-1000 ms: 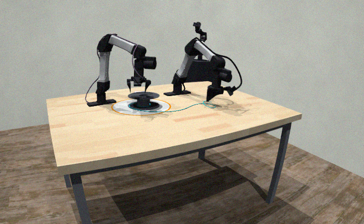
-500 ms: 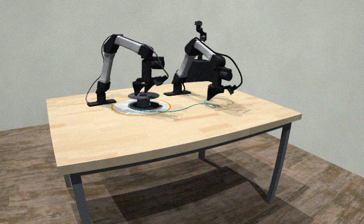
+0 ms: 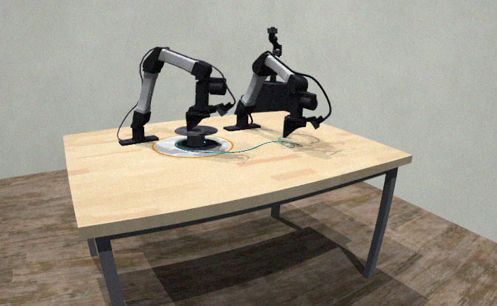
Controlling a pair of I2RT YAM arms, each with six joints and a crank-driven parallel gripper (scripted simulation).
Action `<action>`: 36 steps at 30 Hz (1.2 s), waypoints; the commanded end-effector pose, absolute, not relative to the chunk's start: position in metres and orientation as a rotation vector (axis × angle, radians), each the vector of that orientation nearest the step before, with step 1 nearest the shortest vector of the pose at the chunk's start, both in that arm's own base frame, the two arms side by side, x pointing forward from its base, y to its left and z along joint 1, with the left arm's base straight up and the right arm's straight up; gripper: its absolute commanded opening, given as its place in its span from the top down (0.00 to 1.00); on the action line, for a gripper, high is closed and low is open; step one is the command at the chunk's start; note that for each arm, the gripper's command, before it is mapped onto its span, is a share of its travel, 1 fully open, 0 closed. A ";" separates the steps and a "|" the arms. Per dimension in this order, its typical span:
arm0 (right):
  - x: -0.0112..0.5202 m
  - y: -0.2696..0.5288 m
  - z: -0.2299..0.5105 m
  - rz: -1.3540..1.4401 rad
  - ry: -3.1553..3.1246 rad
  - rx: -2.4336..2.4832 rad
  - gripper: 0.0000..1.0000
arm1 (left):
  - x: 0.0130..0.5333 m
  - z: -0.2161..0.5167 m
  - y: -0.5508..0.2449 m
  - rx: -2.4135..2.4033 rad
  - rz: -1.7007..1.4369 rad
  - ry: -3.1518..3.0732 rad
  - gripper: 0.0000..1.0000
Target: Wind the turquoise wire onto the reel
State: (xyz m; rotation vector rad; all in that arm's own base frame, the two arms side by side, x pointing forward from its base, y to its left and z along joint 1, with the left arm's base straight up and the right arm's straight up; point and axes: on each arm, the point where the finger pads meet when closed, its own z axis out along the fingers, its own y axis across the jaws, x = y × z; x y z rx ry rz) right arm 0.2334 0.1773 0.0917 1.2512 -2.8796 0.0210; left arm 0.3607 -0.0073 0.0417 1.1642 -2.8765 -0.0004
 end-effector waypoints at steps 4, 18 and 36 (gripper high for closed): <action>0.238 0.185 0.094 0.000 -2.864 1.291 0.00 | 0.362 0.043 -0.006 1.185 0.011 -2.900 1.00; 0.235 0.187 0.064 0.000 -2.864 1.291 0.00 | 0.362 0.046 -0.006 1.184 0.011 -2.901 1.00; 0.239 0.188 0.057 0.000 -2.864 1.291 0.03 | 0.363 0.051 -0.005 1.183 0.011 -2.901 1.00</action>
